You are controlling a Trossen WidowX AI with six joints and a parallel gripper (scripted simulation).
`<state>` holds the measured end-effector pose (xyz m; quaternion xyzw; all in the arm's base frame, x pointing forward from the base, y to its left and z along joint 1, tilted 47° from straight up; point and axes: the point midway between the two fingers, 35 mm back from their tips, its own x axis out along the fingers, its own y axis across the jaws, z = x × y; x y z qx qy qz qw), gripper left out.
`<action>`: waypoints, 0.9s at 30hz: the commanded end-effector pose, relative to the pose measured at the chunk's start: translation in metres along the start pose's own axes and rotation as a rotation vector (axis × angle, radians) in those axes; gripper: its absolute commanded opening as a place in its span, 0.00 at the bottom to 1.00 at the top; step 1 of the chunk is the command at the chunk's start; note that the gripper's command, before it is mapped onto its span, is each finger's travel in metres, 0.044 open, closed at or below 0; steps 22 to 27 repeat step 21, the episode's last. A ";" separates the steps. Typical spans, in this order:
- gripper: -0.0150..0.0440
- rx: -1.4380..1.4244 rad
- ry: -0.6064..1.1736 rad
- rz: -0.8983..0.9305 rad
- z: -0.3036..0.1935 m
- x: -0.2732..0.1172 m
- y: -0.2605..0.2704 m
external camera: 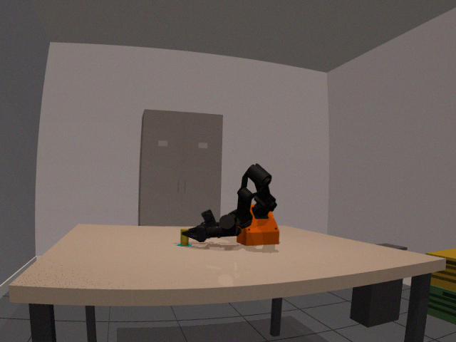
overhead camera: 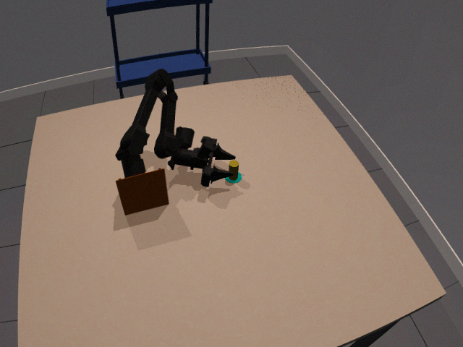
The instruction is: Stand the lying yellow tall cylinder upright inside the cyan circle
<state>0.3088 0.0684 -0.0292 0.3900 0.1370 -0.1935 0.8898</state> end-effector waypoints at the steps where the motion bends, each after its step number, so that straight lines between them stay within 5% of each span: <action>1: 0.93 0.009 -0.004 0.000 0.004 0.000 0.001; 27: 0.93 0.018 -0.019 0.006 0.090 -0.011 -0.001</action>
